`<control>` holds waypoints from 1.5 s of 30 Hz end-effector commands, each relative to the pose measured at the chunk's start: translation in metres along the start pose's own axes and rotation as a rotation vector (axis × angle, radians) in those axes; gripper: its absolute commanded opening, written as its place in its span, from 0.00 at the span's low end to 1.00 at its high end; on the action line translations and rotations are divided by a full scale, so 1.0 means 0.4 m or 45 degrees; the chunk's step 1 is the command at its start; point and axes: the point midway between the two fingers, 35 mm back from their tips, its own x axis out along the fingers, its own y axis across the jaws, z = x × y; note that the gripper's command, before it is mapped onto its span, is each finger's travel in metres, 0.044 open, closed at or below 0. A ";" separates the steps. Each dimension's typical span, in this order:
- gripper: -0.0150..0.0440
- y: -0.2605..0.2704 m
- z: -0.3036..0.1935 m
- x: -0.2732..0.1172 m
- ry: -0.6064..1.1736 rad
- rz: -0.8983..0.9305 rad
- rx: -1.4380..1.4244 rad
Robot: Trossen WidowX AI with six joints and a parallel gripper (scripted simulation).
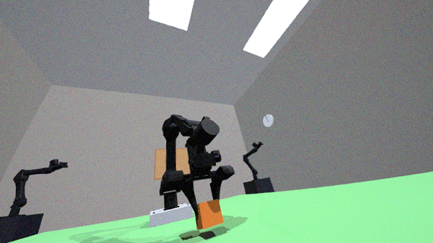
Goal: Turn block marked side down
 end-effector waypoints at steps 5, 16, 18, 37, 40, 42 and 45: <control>0.25 -0.001 -0.001 -0.006 -0.184 -0.004 -0.002; 0.25 -0.003 -0.012 -0.011 -0.406 -0.002 0.005; 0.25 -0.003 -0.013 -0.011 -0.420 -0.001 0.006; 0.25 0.005 0.006 0.057 -0.658 -0.001 -0.004; 0.25 0.006 0.006 0.067 -0.715 -0.002 -0.005; 0.25 0.006 0.005 0.072 -0.753 -0.002 -0.005; 0.25 0.006 0.002 0.077 -0.809 -0.002 -0.005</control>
